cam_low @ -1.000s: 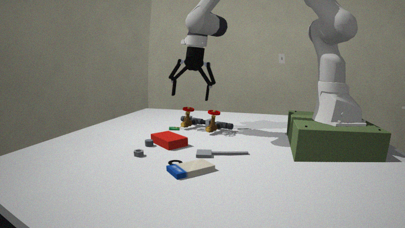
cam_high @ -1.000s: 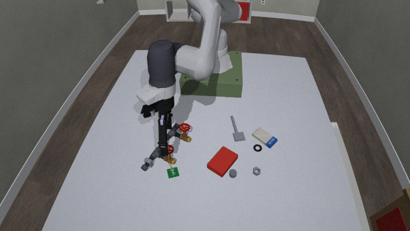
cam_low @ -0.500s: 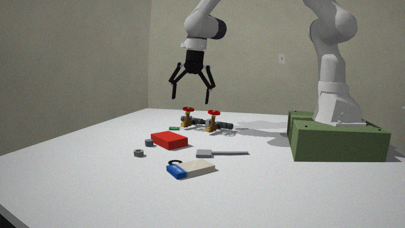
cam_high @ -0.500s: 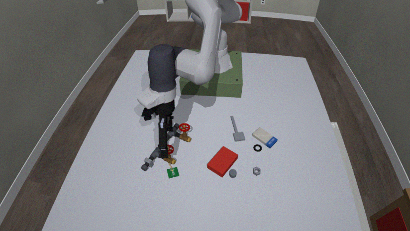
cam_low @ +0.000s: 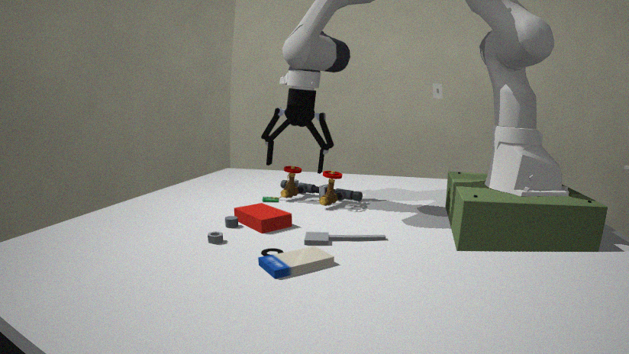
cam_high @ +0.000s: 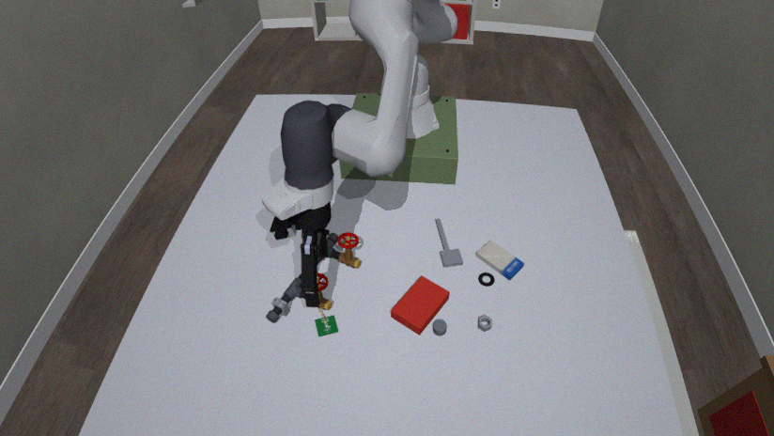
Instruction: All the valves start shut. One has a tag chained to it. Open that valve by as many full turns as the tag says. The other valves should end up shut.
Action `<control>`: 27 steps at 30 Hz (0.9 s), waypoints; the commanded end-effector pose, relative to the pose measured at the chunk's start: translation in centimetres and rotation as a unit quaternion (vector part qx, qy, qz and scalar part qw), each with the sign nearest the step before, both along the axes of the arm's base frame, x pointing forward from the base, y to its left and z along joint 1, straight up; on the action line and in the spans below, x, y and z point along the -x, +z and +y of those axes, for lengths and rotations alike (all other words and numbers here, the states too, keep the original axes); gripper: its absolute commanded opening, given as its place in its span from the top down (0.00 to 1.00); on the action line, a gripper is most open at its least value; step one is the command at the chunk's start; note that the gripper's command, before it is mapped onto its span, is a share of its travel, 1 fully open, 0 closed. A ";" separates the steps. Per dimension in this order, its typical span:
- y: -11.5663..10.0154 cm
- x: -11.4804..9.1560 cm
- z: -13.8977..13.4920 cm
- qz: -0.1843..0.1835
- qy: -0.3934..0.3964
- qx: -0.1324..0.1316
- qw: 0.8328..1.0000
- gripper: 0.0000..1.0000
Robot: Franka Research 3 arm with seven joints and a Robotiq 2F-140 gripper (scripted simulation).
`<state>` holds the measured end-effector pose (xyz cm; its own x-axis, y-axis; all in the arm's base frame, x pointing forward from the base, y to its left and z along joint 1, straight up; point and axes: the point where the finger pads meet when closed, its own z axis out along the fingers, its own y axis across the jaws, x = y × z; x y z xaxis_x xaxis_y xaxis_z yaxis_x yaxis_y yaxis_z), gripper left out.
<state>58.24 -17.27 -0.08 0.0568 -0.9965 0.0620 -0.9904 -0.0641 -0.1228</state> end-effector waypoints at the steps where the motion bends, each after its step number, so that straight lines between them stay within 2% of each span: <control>1: -0.5 -0.4 -0.2 -0.005 0.006 0.002 1.000 0.00; 16: -1.3 -0.5 -0.2 -0.005 0.006 0.002 1.000 0.00; 17: -1.3 -0.5 -0.2 -0.005 0.006 0.002 1.000 0.90; 27: -1.3 -0.5 -0.2 -0.005 0.006 0.002 1.000 0.90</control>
<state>58.65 -17.45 -1.41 0.0627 -0.9959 0.0648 -0.9890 -0.0707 -0.1300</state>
